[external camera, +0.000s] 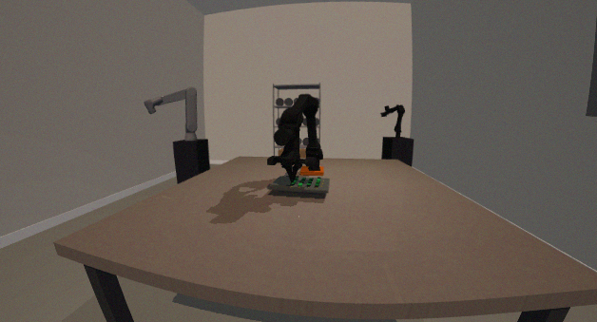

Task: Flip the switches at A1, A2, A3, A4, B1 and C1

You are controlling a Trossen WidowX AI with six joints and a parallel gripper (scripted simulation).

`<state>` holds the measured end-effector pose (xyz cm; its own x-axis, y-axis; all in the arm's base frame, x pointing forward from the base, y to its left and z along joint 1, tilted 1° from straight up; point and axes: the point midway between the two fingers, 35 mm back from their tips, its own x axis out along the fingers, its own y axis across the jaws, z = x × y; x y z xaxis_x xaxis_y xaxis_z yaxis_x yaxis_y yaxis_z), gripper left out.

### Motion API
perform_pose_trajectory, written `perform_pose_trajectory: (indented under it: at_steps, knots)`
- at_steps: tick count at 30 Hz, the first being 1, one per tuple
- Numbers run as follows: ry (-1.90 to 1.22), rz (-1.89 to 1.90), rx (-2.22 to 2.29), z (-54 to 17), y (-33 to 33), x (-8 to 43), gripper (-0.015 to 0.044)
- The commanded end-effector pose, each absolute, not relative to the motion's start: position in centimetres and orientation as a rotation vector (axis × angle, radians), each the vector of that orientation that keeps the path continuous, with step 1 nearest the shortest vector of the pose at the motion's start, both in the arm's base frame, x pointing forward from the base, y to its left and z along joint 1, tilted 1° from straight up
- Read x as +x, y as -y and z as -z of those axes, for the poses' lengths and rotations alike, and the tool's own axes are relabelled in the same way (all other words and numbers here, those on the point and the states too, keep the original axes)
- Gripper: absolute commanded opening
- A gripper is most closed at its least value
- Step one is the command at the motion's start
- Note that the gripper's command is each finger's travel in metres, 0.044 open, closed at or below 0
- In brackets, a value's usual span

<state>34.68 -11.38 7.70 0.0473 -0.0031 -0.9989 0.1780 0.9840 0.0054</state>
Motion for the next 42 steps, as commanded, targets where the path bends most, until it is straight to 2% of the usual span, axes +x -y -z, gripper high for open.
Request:
perform_pose_trajectory:
  at_steps: [1,26,32,38,42]
  knots:
    - [-1.520,0.138,0.136,-7.6,11.4,34.7,0.0000]
    - [-1.520,0.138,0.136,-7.2,11.4,34.7,0.0000]
    - [-1.495,0.139,0.134,-13.5,11.3,34.2,0.0000]
    - [-1.494,0.139,0.134,-13.8,11.3,34.2,0.0000]
    - [-1.495,0.136,0.137,-13.7,6.8,33.7,0.0000]
